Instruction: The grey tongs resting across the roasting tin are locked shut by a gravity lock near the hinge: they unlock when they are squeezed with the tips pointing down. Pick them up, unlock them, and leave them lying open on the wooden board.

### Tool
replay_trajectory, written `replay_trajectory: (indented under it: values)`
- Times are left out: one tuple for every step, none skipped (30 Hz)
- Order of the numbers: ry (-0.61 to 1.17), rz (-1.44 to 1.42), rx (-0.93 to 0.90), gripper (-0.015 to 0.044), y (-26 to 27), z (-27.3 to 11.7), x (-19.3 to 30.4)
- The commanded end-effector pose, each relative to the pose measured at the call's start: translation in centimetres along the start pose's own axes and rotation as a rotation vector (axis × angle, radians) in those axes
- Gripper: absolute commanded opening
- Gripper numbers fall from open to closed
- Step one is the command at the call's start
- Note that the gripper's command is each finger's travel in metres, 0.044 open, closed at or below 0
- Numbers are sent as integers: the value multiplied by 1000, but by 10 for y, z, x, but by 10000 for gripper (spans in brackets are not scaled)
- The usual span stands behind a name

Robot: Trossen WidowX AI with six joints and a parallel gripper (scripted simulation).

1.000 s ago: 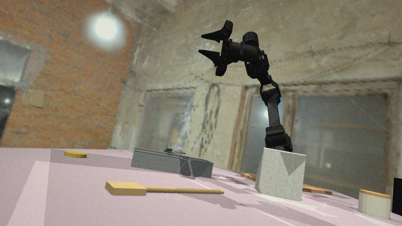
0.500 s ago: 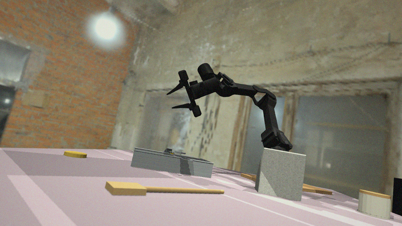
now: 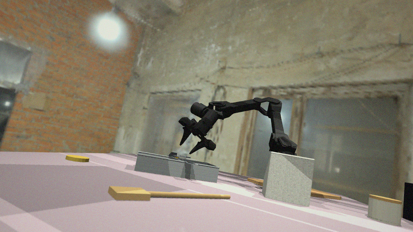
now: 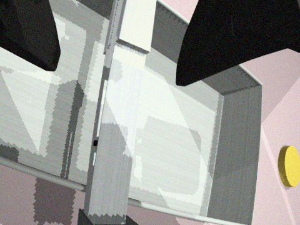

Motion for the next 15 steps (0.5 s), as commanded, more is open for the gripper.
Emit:
replay_trajectory:
  values:
    - [18,-12,-2,260,-1,-1,-3]
    - [18,-12,-2,260,0,-1,-4]
    - [18,-12,-2,260,0,-1,-4]
    - [18,-12,-2,260,0,-1,-4]
    - [18,-12,-2,260,0,-1,-4]
    - [18,-12,-2,260,0,-1,-4]
    - [18,-12,-2,260,0,0,-4]
    - [18,-12,-2,260,0,0,-4]
    - [18,-12,-2,260,0,1,-4]
    - [18,-12,-2,260,0,2,-4]
    - [18,-12,-2,260,1,3,-4]
    - [17,-12,-2,260,1,5,-4]
    - [17,-12,-2,260,1,6,-5]
    - [17,-12,-2,260,1,8,-5]
    - [17,-12,-2,260,1,10,-5]
Point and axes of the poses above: the point midway between the two fingers, 35 mm back from their tips, its own z axis out along the fingers, its own y axis across the jaws, x = y × z, the point moved 9 cm from there along -z, back along the fingers, and after that the axes turned 1 degree about z, right-handed, at the moved point
